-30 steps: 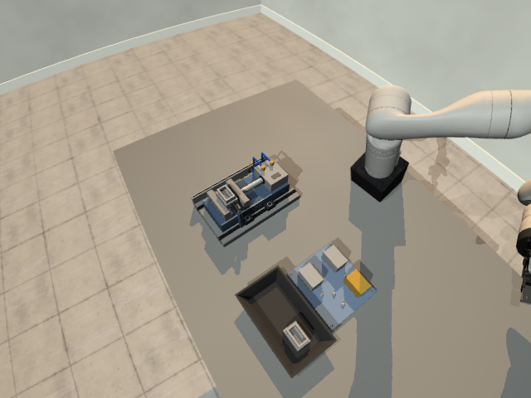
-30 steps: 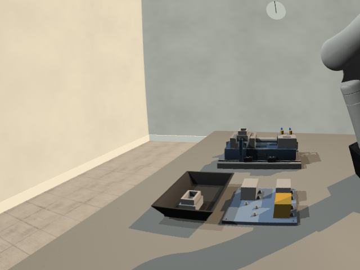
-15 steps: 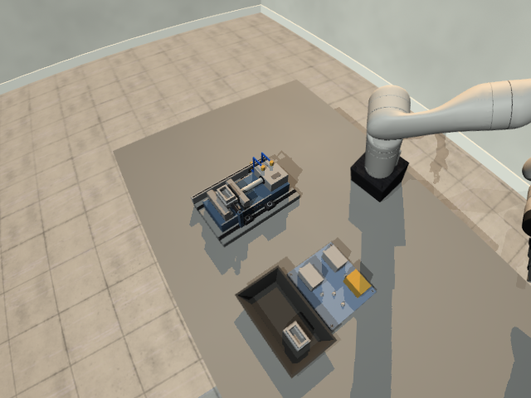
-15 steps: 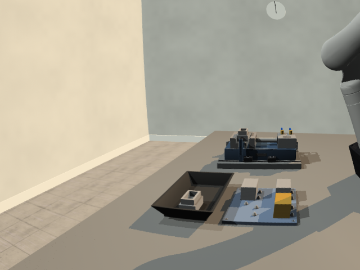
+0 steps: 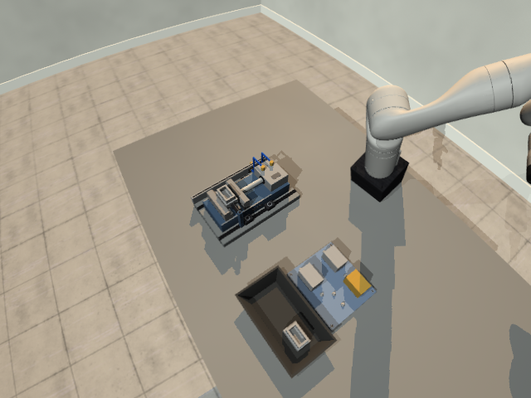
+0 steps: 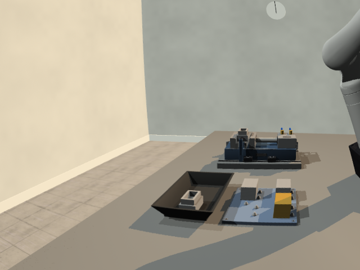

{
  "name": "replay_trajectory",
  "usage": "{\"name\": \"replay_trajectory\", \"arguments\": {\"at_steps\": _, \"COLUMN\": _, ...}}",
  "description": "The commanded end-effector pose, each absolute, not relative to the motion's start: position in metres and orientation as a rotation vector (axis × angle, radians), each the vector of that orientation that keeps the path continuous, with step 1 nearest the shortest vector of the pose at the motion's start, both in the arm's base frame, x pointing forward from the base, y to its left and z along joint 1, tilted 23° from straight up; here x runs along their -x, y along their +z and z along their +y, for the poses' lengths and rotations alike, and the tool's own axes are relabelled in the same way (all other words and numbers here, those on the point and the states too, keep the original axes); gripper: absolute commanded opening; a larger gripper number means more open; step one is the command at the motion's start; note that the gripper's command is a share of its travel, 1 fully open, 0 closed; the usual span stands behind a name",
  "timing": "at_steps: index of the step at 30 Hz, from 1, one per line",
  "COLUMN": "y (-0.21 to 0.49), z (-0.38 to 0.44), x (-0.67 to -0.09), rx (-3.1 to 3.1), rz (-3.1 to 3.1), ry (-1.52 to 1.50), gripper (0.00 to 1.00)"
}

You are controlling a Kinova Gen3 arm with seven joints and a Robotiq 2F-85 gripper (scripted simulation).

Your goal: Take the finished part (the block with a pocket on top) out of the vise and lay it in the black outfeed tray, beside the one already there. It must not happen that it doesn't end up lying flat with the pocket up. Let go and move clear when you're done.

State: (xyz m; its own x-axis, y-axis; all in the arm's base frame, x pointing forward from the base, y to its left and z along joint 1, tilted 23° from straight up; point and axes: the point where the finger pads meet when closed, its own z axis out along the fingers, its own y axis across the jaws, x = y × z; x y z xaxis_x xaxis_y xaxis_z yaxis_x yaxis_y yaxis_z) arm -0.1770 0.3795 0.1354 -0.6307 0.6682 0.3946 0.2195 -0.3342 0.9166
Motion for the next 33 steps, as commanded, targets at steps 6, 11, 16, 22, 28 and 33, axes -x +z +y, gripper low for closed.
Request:
{"name": "replay_trajectory", "arguments": {"at_steps": 6, "y": 0.136, "z": 0.373, "x": 0.190, "rx": -1.143, "rz": 1.624, "ry": 2.046, "gripper": 1.00}}
{"name": "replay_trajectory", "arguments": {"at_steps": 11, "y": 0.131, "z": 0.363, "x": 0.203, "rx": -1.141, "rz": 1.681, "ry": 2.027, "gripper": 1.00}}
{"name": "replay_trajectory", "arguments": {"at_steps": 16, "y": 0.126, "z": 0.351, "x": 0.216, "rx": -1.136, "rz": 1.740, "ry": 2.007, "gripper": 1.00}}
{"name": "replay_trajectory", "arguments": {"at_steps": 22, "y": 0.120, "z": 0.338, "x": 0.228, "rx": -1.129, "rz": 1.801, "ry": 1.984, "gripper": 1.00}}
{"name": "replay_trajectory", "arguments": {"at_steps": 28, "y": 0.120, "z": 0.338, "x": 0.228, "rx": -1.129, "rz": 1.801, "ry": 1.984, "gripper": 1.00}}
{"name": "replay_trajectory", "arguments": {"at_steps": 33, "y": 0.115, "z": 0.325, "x": 0.241, "rx": -1.118, "rz": 1.864, "ry": 1.960, "gripper": 1.00}}
